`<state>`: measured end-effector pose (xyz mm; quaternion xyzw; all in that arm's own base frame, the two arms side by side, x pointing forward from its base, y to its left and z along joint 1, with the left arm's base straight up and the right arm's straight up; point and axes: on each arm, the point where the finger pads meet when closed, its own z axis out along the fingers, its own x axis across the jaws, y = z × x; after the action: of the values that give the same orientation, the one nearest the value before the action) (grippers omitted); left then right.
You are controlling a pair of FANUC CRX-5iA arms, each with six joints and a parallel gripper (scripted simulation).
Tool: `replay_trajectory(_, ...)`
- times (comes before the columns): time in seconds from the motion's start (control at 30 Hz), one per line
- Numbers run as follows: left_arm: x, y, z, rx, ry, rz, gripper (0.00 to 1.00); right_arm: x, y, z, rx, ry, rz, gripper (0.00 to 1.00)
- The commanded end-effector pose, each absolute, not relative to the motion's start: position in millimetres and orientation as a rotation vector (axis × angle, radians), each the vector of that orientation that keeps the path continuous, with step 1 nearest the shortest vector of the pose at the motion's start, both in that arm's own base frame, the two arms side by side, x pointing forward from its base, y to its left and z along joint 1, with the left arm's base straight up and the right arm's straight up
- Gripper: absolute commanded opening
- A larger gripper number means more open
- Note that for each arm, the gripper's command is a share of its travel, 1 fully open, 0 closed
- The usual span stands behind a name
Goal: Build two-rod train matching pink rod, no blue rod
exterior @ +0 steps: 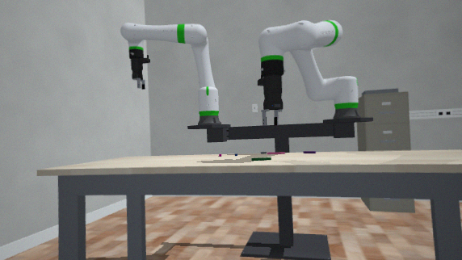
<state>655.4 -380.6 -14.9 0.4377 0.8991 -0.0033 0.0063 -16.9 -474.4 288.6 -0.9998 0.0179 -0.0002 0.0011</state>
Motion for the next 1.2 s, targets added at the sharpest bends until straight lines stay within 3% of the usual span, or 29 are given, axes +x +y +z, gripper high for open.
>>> replay_trajectory(0.0, 664.0, -385.7, -13.5, 1.24, 2.884, -0.001, 1.0, -17.1, -474.7, 289.7, -3.141, 0.056, 0.0, 1.0)
replay_trajectory(1.17, 664.7, -386.1, -13.6, 1.227, 2.889, -0.001, 1.0, -17.1, -474.7, 289.7, -3.141, 0.056, 0.0, 1.0)
